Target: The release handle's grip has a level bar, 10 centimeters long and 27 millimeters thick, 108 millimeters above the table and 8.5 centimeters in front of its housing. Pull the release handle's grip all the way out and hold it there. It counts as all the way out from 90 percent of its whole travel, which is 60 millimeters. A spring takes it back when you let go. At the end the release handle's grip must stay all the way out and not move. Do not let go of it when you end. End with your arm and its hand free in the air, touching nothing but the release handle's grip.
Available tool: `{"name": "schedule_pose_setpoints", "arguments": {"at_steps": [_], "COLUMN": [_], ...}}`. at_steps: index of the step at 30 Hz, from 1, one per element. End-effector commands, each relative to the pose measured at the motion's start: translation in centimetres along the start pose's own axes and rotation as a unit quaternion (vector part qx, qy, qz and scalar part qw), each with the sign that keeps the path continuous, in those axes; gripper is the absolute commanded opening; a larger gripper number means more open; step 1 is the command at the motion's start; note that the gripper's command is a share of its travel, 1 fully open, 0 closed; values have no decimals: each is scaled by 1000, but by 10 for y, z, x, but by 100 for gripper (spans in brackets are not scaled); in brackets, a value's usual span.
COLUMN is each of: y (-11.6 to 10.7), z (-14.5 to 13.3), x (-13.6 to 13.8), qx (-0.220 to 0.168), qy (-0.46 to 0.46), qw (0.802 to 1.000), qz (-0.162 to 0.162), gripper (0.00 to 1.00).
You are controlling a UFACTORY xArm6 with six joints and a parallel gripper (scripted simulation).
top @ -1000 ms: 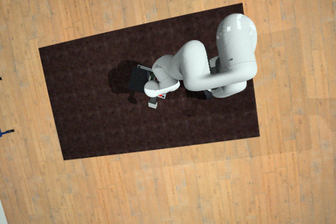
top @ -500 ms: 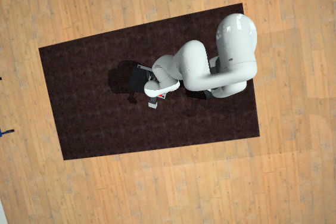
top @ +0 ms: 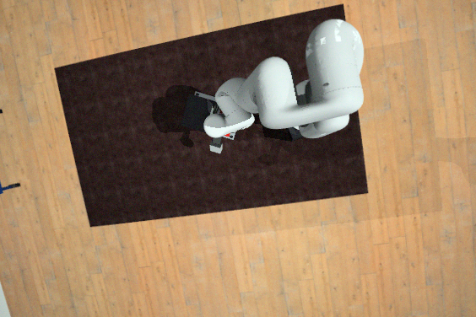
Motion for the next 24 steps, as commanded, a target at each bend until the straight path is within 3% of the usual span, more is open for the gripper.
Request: {"name": "schedule_pose_setpoints", "arguments": {"at_steps": [1, 24], "y": [-1, 2], "z": [1, 1], "x": [1, 1], "qx": [1, 1], "qy": [0, 0], "qw": [1000, 1000], "qz": [-1, -1], "gripper": [56, 56]}}
Point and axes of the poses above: the point where the finger pads meet when closed, its own y axis out along the fingers, its own x axis across the jaws, z = x × y, the point moved 5 cm from there along -y, back along the fingers, and after that the axes turned 7 degrees about y, right-handed, at the moved point
